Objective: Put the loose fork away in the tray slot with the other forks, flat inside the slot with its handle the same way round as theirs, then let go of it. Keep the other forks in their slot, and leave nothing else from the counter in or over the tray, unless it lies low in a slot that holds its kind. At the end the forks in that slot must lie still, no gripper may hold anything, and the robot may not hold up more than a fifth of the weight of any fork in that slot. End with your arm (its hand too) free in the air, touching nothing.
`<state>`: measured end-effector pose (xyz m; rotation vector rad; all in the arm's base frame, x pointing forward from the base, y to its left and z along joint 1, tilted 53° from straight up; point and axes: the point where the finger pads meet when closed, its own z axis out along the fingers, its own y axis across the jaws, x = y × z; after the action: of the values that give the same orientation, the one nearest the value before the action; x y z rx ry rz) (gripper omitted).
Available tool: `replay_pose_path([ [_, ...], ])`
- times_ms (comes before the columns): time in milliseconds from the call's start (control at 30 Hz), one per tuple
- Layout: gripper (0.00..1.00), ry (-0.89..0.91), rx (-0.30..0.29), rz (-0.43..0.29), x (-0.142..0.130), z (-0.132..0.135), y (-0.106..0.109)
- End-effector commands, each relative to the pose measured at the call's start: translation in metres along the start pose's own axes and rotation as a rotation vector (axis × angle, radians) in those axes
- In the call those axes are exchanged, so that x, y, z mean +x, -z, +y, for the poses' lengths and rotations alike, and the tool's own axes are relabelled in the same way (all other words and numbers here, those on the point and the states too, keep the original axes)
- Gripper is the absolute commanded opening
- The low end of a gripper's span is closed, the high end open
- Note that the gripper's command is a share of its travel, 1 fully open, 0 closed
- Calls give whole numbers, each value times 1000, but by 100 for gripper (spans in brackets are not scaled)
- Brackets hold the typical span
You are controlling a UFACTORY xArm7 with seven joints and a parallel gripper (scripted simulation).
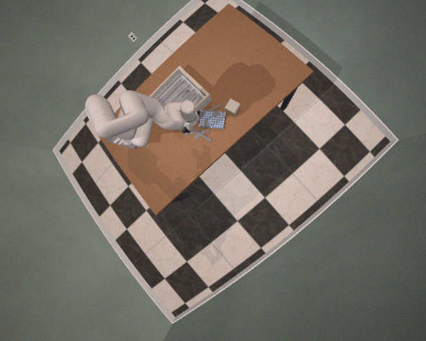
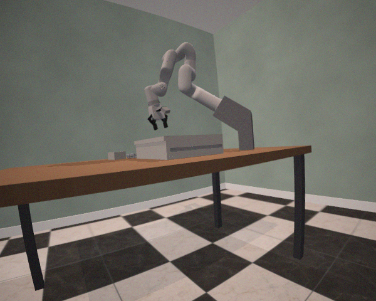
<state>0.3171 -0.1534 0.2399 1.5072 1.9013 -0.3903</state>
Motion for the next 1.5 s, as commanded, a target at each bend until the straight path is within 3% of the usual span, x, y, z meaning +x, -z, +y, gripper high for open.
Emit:
replay_pose_path([
  [0,100,66,-17,-18,0,-1,0],
  [467,100,127,-29,-34,1,-2,-1],
  [567,100,289,-61,-78,3,-6,-2],
  [1000,100,617,-115,-173,14,-10,-3],
  [1467,100,658,-121,-186,16,-10,-3],
])
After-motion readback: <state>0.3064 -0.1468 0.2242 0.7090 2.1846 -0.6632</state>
